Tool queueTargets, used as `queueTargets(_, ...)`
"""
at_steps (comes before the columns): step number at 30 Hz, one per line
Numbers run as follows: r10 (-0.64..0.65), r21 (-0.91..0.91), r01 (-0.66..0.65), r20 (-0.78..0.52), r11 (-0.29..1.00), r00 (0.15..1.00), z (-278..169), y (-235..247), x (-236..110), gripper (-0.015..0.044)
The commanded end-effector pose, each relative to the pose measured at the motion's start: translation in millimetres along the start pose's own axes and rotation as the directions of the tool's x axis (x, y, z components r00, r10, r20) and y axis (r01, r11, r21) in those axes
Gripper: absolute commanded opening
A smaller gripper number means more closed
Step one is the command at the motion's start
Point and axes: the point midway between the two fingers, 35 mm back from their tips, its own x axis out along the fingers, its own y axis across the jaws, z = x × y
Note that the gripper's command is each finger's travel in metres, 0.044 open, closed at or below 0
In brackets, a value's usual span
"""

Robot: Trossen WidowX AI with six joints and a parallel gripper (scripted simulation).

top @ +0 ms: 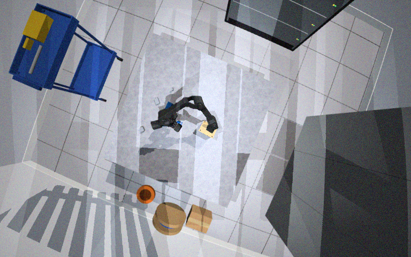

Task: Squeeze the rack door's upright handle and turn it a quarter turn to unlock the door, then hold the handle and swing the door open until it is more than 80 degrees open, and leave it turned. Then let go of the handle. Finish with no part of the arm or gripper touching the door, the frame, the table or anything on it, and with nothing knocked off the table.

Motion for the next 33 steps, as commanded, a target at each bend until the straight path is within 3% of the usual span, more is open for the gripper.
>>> queueTargets(1, 0.000, -0.077, 0.001, 0.004, 0.997, 1.000, 2.3, -2.7, 0.3, 0.0009)
queueTargets(15, -0.001, -0.377, 0.002, 0.004, 0.926, 1.000, 10.8, -13.3, 0.3, 0.0009)
queueTargets(33, -0.002, -0.684, 0.005, 0.006, 0.729, 1.000, 36.8, -37.5, 0.6, 0.0009)
